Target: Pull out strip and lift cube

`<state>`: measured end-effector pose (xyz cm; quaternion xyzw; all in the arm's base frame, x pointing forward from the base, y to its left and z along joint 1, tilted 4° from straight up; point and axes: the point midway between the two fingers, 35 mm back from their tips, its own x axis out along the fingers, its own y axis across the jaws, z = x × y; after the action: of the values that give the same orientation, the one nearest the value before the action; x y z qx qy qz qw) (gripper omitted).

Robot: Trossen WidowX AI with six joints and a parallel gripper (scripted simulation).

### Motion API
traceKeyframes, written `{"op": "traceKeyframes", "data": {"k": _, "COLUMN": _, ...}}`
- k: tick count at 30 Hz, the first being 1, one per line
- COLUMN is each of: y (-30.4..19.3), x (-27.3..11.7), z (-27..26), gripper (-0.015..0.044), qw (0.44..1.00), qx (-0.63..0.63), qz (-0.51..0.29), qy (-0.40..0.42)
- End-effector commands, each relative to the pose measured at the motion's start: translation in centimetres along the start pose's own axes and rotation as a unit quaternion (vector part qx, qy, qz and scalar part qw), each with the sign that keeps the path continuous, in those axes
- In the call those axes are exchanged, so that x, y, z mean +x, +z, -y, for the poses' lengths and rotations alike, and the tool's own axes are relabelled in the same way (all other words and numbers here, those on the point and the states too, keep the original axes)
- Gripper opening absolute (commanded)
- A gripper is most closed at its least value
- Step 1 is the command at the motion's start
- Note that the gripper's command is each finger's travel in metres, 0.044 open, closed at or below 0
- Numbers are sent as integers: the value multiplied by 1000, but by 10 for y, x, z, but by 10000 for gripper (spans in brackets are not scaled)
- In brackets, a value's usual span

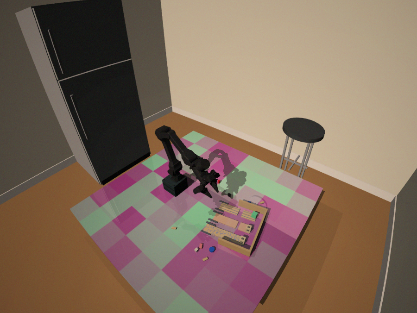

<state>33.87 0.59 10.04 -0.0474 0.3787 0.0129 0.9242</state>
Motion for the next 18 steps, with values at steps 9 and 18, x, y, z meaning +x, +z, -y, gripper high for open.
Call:
{"op": "traceKeyframes", "data": {"k": 9, "y": 8, "x": 68, "z": 50, "gripper": 0, "qw": 975, "qx": -70, "qz": -211, "qy": 4}}
{"op": "traceKeyframes", "data": {"k": 18, "y": -21, "x": 115, "z": 92, "gripper": 0, "qw": 921, "qx": -106, "qz": -370, "qy": 60}}
